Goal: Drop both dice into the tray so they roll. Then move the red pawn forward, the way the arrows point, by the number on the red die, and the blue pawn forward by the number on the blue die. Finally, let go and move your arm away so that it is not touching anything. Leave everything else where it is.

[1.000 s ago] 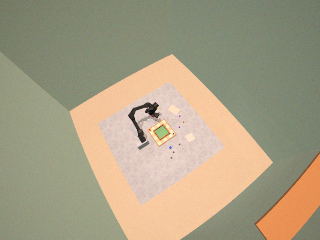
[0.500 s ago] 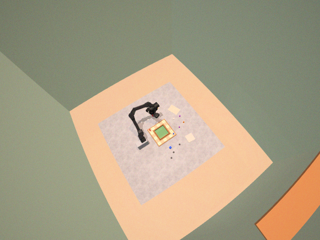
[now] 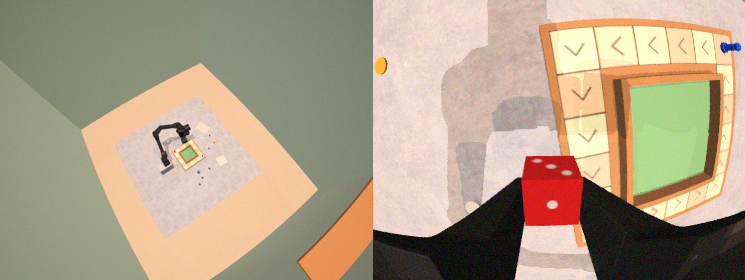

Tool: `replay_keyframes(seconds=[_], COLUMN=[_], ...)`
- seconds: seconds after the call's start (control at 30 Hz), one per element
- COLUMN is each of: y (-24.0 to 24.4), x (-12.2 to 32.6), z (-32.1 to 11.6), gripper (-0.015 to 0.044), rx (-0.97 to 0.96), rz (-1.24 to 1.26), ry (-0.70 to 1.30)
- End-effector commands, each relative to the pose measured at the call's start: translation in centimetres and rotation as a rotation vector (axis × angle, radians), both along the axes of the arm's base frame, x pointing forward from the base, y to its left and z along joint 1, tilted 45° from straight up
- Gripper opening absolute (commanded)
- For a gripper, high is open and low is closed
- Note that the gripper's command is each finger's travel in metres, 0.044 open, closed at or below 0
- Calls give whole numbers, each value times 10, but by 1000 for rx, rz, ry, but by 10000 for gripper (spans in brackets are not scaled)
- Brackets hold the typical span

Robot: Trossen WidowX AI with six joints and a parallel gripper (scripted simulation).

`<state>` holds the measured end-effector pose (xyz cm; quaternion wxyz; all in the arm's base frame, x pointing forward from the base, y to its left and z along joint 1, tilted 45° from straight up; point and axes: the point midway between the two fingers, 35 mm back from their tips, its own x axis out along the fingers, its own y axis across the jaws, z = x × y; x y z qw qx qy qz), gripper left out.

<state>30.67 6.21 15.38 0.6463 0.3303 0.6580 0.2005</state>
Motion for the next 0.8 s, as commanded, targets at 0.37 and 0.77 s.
replay_keyframes(seconds=[0.37, 0.77], y=[-38, -64], x=[-2, -13], z=[-53, -91], gripper=[0, 0], rx=[15, 40], rz=[-364, -639], ry=[359, 635])
